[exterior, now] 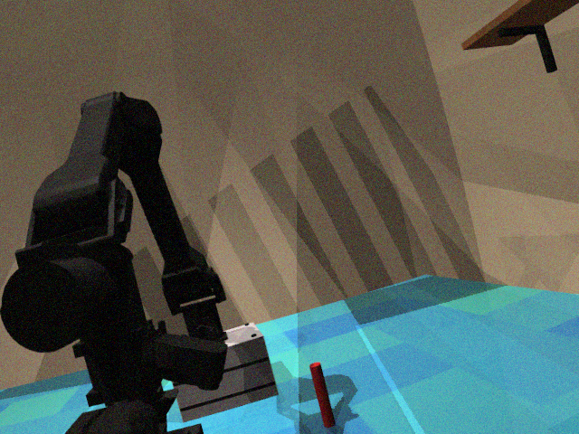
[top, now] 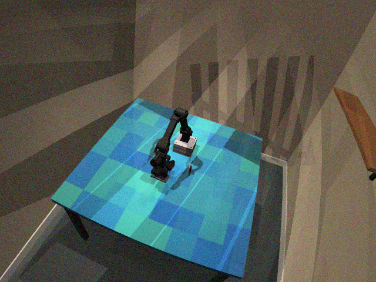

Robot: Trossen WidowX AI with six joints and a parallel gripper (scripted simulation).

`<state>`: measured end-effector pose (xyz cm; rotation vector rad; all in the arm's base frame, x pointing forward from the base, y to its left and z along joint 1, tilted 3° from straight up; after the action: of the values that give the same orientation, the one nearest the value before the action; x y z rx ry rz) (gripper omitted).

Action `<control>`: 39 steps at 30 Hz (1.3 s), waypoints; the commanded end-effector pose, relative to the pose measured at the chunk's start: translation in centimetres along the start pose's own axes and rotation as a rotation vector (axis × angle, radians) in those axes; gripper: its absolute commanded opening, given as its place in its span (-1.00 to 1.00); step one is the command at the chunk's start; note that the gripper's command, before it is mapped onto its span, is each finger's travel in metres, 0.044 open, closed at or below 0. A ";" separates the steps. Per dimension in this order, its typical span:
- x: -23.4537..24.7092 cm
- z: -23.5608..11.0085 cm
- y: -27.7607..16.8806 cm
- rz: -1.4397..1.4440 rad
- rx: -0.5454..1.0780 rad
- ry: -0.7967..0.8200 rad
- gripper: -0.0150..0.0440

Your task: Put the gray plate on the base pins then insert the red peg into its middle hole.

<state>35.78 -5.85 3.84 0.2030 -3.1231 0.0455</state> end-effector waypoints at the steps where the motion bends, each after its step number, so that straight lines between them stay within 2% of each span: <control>1: 0.2 0.9 0.0 -0.004 0.000 0.014 -0.49; 21: 0.3 3.2 0.0 -0.004 0.000 0.015 -0.49; 31: 0.1 2.8 0.0 -0.001 -0.002 0.006 -0.49; 39: 0.1 2.8 0.0 -0.001 -0.002 0.006 0.22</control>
<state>35.60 -5.91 1.02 0.2048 -3.1166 0.0431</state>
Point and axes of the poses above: the point midway between the two fingers, 35 mm back from their tips, its own z axis out along the fingers, its own x axis across the jaws, y = z × x, the point moved 5 cm from there along -z, back along the fingers, and after that the axes turned 11 degrees about -z, right-handed, at the moved point
